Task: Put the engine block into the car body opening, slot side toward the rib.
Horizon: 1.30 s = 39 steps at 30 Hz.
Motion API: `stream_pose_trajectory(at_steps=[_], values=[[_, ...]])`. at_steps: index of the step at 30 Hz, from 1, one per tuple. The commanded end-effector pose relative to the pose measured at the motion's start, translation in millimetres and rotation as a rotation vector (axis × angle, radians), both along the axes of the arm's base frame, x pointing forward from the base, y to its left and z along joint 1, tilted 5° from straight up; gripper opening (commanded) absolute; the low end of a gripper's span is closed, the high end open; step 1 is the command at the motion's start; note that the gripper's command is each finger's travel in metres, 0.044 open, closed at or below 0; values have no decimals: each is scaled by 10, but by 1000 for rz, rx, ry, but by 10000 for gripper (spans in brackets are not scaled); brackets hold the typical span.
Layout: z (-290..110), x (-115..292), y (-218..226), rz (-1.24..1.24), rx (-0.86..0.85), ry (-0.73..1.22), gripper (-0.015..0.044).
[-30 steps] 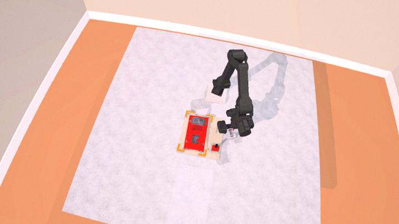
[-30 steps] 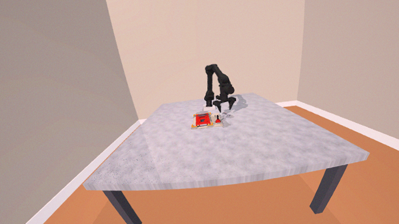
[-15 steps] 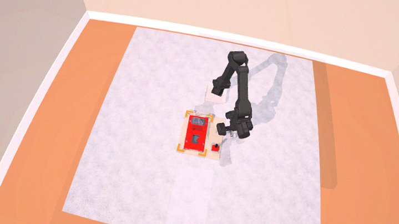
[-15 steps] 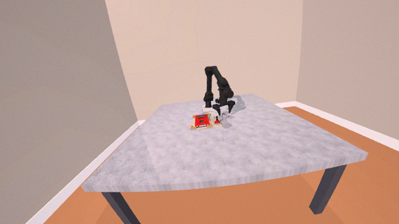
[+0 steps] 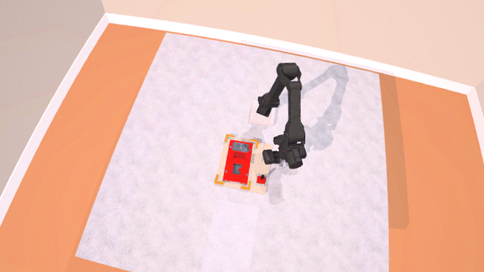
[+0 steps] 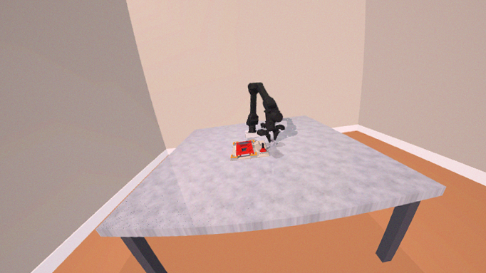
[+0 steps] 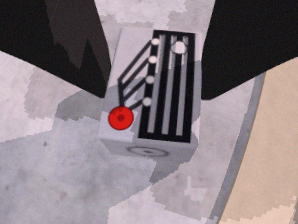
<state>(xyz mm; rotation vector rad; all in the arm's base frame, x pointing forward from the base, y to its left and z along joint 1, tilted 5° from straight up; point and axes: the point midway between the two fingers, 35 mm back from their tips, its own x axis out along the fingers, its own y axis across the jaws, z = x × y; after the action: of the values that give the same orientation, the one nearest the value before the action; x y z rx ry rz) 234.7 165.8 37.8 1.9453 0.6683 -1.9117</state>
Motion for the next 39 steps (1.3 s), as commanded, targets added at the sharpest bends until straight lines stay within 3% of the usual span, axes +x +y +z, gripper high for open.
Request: stream_pose_trajectory(at_steps=[1, 4, 9, 39], values=[[-18, -4, 1, -4, -1, 5, 144], [-18, -4, 1, -4, -1, 5, 124], [56, 12, 4, -6, -2, 5, 0], [992, 45, -62, -25, -12, -2, 0]])
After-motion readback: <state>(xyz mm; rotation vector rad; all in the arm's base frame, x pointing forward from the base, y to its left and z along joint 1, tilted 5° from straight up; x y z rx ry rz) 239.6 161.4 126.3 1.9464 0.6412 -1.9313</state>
